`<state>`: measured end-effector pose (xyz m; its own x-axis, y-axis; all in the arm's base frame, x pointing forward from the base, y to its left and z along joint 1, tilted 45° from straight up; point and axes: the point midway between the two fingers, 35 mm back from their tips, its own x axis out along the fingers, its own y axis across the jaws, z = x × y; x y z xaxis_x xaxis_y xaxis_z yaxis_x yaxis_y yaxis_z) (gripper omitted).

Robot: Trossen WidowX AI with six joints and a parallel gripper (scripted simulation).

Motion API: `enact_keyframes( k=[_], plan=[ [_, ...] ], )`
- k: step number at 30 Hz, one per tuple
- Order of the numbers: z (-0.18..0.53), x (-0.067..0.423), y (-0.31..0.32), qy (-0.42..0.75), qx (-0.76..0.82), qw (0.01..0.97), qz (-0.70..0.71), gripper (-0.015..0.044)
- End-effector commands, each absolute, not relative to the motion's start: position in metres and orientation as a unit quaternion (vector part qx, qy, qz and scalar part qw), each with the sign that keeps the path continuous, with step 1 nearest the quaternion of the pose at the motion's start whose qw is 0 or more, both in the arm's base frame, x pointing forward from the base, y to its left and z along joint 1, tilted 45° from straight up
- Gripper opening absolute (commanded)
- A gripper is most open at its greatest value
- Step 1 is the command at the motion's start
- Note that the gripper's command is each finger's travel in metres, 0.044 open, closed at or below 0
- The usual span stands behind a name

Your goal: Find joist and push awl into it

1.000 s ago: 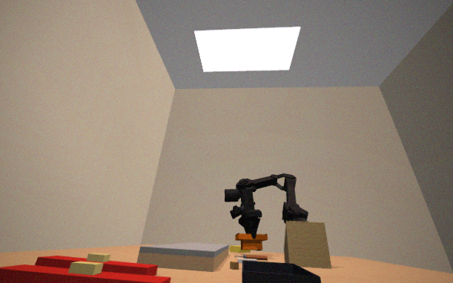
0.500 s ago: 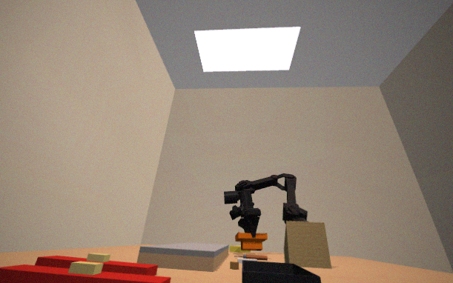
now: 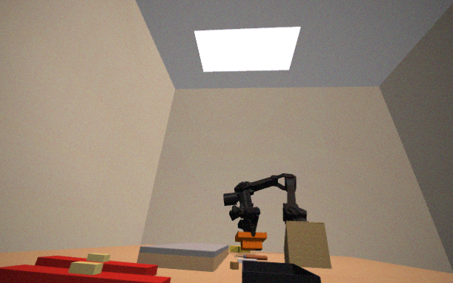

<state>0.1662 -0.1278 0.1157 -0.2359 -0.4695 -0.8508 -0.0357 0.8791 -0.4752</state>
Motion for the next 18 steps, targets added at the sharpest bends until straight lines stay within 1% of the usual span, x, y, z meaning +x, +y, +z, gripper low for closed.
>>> enact_keyframes(
  k=[1,18],
  plan=[
    [0.1177,0.1681,-0.1283,0.766,-0.155,0.600,-0.171,0.0000],
    [0.1186,0.1677,-0.1314,0.777,-0.111,0.605,-0.130,0.0000]
  ],
)
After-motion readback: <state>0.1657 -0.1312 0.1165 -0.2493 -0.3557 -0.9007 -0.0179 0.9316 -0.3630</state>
